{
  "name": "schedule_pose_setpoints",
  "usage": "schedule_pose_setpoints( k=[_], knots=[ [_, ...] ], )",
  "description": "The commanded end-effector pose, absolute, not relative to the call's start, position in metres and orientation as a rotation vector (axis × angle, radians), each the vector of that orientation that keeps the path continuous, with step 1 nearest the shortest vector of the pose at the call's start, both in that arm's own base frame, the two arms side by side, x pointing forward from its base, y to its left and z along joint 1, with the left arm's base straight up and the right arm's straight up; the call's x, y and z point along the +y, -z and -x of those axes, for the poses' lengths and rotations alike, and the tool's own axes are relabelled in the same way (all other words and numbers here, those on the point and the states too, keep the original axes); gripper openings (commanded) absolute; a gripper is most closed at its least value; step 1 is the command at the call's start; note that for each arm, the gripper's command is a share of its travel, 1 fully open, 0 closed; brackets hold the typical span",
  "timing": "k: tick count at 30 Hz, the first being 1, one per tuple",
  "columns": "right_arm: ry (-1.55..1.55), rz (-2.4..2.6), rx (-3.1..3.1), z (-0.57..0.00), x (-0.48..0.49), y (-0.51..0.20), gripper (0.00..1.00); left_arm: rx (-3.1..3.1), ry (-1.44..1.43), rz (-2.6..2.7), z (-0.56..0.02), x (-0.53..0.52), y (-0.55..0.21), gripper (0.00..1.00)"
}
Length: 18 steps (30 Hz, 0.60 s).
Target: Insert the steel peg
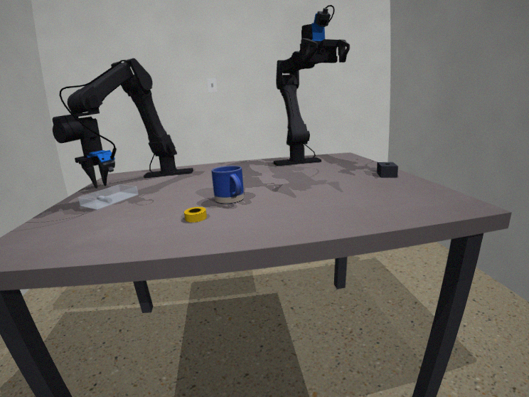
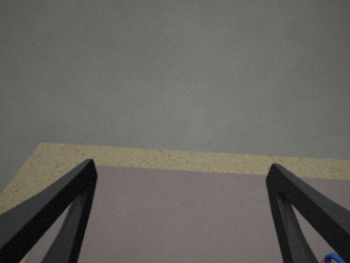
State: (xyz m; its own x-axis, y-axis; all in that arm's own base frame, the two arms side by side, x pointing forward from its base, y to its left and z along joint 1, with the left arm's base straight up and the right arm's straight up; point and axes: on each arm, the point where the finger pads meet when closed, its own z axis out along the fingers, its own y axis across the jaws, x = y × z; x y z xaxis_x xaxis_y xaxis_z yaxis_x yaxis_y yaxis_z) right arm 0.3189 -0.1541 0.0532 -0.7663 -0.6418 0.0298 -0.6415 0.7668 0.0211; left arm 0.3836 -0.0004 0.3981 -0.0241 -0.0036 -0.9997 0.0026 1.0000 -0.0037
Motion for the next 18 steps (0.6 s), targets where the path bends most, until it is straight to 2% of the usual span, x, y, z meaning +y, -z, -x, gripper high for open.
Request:
schedule_pose_setpoints(
  k=[1,18],
  knots=[
    [-0.022,-1.313,-2.878,-0.327,-0.163,-0.06,0.28,1.571,0.0,0.0,-0.382,0.001,-0.407,1.0],
    [0.006,-1.308,-2.859,-0.323,-0.159,-0.039,0.28,1.571,0.0,0.0,-0.382,0.001,-0.407,1.0]
  ],
)
